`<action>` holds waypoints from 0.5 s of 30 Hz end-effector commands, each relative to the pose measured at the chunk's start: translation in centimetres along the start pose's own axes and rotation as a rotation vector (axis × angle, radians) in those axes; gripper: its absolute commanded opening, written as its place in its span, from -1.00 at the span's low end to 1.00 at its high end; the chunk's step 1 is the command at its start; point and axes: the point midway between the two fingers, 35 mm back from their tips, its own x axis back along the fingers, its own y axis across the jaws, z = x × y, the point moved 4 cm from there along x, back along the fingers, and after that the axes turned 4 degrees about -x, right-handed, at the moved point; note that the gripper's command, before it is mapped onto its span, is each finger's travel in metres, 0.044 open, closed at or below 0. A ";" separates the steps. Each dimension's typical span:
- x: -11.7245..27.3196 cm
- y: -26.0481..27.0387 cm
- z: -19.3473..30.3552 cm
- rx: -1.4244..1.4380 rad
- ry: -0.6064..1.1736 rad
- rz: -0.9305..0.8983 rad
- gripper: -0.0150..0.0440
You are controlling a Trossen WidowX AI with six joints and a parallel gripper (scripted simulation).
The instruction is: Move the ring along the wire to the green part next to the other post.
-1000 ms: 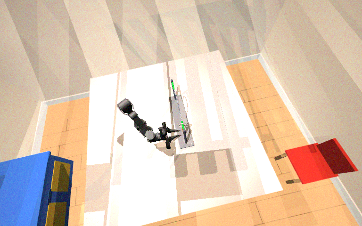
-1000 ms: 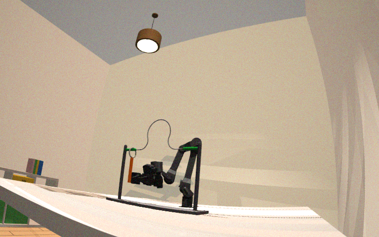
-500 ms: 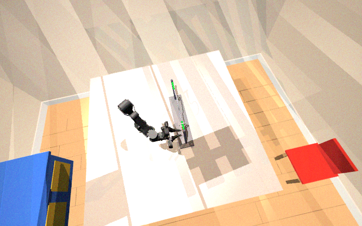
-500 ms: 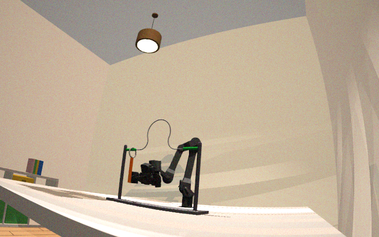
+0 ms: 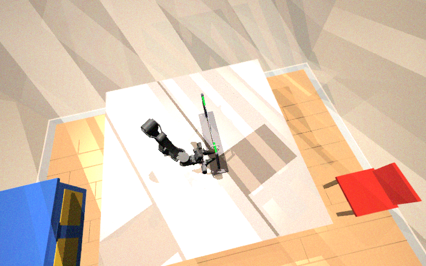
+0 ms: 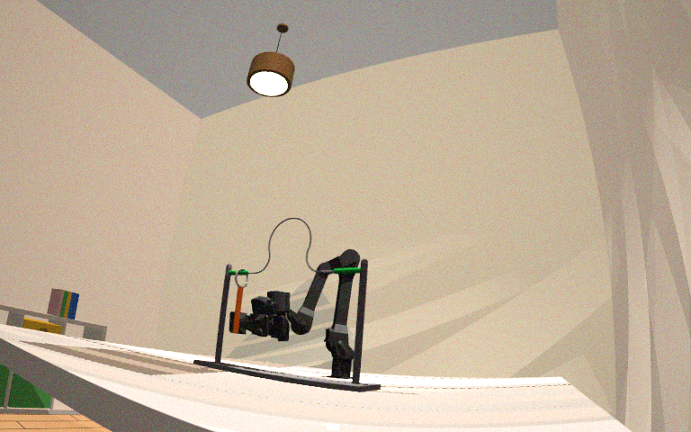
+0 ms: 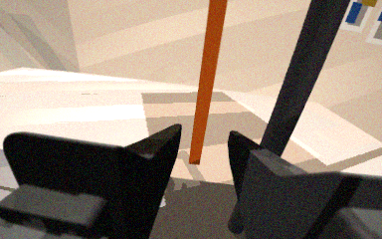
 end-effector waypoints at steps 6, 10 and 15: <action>-1.5 0.0 -0.1 -0.003 -0.003 0.002 0.05; -2.1 0.1 -0.1 -0.003 -0.005 0.002 0.05; -2.9 0.2 0.0 -0.003 -0.006 0.002 0.05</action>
